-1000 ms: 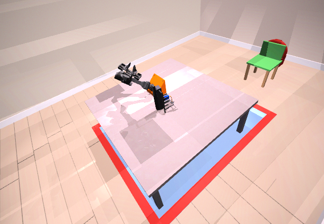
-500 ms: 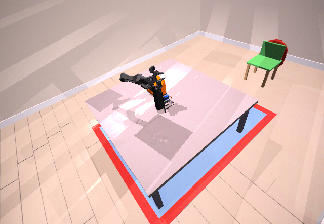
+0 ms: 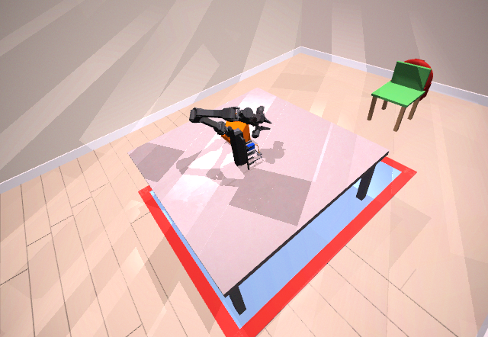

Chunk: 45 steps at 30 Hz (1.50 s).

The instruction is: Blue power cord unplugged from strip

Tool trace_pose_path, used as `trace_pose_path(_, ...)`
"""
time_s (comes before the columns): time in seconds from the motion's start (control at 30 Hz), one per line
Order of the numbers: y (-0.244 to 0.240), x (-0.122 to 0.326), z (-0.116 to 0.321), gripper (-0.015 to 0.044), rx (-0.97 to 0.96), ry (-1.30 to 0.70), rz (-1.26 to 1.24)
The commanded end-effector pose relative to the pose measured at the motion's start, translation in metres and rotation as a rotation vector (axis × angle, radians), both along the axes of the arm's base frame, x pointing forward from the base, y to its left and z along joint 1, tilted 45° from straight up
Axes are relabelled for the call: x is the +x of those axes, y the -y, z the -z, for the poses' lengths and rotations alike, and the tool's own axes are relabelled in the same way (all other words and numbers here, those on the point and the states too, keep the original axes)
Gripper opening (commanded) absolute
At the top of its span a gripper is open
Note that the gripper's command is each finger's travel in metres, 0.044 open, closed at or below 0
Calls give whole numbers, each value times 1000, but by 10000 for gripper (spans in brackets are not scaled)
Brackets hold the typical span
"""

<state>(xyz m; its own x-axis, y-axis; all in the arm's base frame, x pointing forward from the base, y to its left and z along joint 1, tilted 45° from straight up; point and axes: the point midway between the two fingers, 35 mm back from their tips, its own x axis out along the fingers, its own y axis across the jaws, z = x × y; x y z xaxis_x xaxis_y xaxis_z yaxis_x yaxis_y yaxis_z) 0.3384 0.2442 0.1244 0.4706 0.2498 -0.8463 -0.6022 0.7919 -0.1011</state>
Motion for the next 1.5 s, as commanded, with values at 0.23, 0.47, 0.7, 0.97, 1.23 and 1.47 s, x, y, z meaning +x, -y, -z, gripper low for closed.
trace_pose_path(0.23,53,-40,83,160,-633,-237,-282)
trace_pose_path(0.47,118,-70,96,160,-1203,-546,-655)
trace_pose_path(0.7,119,-71,96,160,-1216,-555,-666)
trace_pose_path(0.97,120,-71,95,160,-1216,-555,-666)
trace_pose_path(1.23,129,-71,87,160,-1216,-555,-666)
trace_pose_path(1.47,137,-72,79,160,-1217,-555,-666)
